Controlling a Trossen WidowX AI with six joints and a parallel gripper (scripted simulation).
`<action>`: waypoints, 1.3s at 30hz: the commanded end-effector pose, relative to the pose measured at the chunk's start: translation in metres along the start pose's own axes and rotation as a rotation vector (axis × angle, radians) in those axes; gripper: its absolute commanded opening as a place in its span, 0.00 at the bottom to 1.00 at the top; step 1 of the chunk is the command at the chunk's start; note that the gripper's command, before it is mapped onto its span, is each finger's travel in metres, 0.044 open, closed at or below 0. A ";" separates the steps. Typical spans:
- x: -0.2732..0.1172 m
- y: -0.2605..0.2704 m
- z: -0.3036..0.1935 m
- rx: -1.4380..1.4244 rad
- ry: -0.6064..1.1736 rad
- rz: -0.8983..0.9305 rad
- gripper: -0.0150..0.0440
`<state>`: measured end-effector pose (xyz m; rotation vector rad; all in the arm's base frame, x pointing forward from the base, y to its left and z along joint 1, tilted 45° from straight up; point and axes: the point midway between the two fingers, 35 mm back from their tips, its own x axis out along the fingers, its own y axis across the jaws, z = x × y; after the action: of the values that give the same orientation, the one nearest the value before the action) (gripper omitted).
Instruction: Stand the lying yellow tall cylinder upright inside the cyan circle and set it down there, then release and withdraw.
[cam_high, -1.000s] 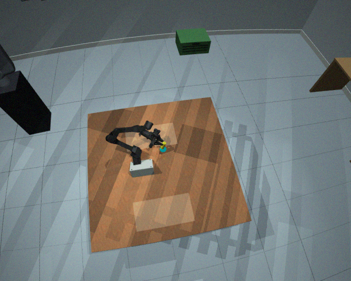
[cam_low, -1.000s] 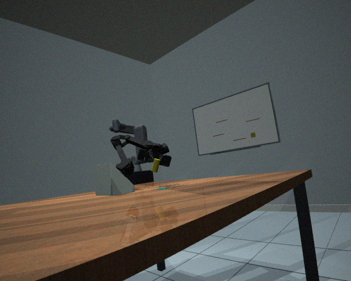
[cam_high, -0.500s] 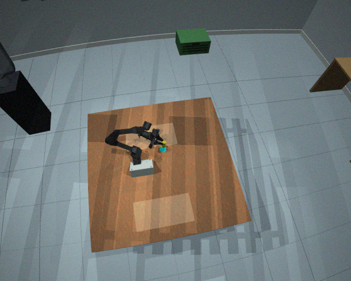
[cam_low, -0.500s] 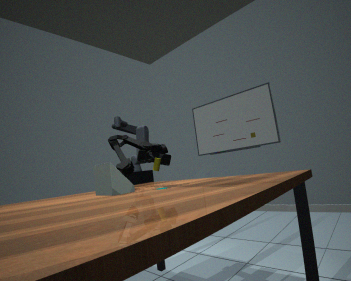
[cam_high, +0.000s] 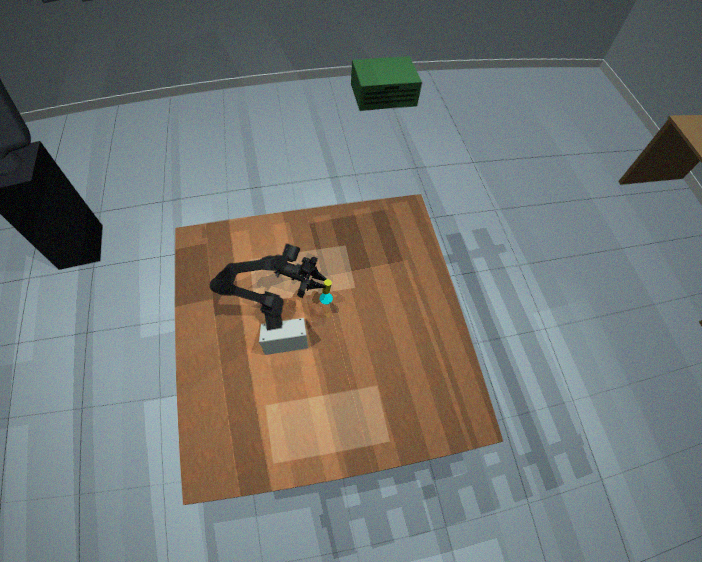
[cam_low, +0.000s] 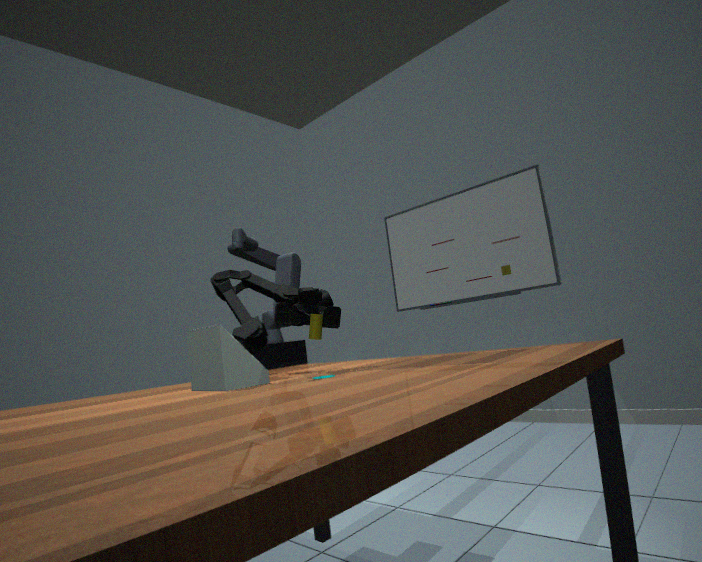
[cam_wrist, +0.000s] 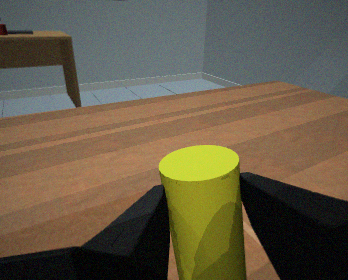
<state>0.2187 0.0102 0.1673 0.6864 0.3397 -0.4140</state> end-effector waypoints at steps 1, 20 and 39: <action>-0.002 0.000 0.002 0.031 -0.025 0.014 0.43; -0.007 0.001 0.005 0.149 -0.099 0.074 0.43; -0.007 0.001 0.004 0.151 -0.098 0.073 0.43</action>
<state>0.2136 0.0101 0.1739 0.8160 0.1968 -0.3998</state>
